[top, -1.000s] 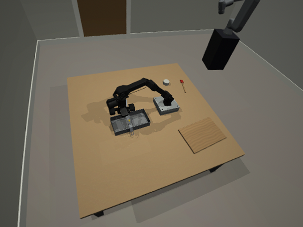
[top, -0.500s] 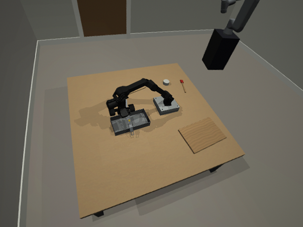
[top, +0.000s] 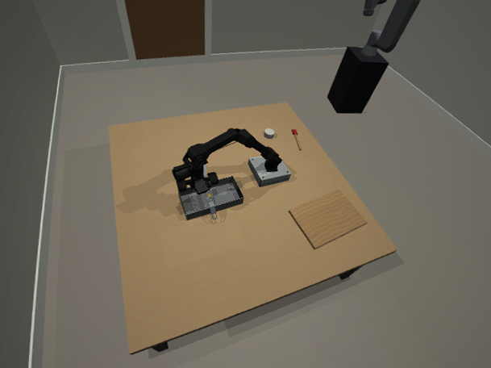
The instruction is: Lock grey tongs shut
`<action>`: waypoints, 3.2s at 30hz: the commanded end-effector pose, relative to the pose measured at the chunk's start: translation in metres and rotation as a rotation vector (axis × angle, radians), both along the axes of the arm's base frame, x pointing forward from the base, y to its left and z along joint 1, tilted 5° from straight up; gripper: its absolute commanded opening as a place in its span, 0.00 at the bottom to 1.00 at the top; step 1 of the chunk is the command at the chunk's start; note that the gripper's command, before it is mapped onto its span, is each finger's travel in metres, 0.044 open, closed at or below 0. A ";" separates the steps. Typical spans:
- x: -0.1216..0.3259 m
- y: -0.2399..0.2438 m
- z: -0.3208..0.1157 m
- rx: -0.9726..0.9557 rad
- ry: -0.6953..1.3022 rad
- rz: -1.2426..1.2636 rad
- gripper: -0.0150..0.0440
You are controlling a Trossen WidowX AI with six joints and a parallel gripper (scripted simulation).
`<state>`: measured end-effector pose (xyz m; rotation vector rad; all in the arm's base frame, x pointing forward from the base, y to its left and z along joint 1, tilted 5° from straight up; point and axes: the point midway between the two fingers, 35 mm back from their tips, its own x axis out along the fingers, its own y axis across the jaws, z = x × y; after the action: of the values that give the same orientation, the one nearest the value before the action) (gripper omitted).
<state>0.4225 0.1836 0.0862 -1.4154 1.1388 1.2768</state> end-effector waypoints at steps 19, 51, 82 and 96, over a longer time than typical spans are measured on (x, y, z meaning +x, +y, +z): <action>-0.001 -0.002 -0.028 0.004 0.000 0.004 0.00; -0.032 -0.006 -0.027 0.003 0.003 0.004 0.00; -0.069 -0.014 -0.030 0.003 0.007 0.004 0.00; -0.083 -0.018 -0.033 0.002 0.008 0.004 0.00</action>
<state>0.3444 0.1676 0.0550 -1.4177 1.1324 1.2834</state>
